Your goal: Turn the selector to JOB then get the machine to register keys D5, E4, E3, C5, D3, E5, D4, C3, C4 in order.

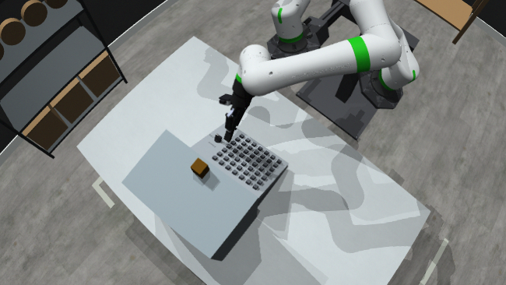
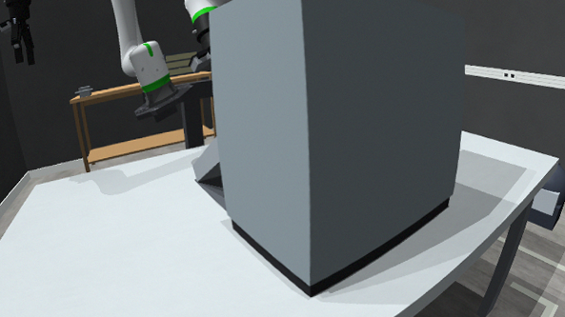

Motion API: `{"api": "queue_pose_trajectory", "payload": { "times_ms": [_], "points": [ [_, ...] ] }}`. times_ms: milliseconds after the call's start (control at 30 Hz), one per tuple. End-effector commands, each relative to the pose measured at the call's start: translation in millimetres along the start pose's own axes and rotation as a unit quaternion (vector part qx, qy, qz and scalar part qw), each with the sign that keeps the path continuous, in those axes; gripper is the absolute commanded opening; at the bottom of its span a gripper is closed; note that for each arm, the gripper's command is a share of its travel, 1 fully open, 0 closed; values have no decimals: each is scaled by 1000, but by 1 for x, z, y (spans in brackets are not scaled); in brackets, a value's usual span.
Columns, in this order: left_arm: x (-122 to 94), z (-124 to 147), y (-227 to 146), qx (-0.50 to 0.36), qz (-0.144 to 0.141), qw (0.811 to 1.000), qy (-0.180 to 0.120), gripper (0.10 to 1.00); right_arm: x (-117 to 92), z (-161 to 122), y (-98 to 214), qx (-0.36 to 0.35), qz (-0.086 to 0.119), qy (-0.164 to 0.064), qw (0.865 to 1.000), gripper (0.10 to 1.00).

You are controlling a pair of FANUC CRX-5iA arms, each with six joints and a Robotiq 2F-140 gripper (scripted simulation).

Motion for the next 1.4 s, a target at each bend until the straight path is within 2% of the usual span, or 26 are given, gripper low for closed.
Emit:
{"api": "queue_pose_trajectory", "payload": {
  "times_ms": [0,133,500,900,1367],
  "points": [
    [4,26,-6,-8,-2,1000,3,99,-1,0,0,0,0,1,1000,1000],
    [8,46,-10,-14,-2,1000,3,99,-1,0,0,0,0,1,1000,1000],
    [13,46,-10,-14,-2,1000,3,99,-1,0,0,0,0,1,1000,1000],
    [29,46,-10,-14,-2,1000,3,99,-1,0,0,0,0,1,1000,1000],
    [30,46,-10,-14,-2,1000,3,99,-1,0,0,0,0,1,1000,1000]
  ]
}}
Point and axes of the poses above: on each arm, the point where the finger pads meet when closed, its own x axis out along the fingers, its own y axis across the jaws, z = x × y, the point moved 10 cm from there along -x, back along the fingers, and after that the axes turned 6 degrees about x, right-handed, at the moved point
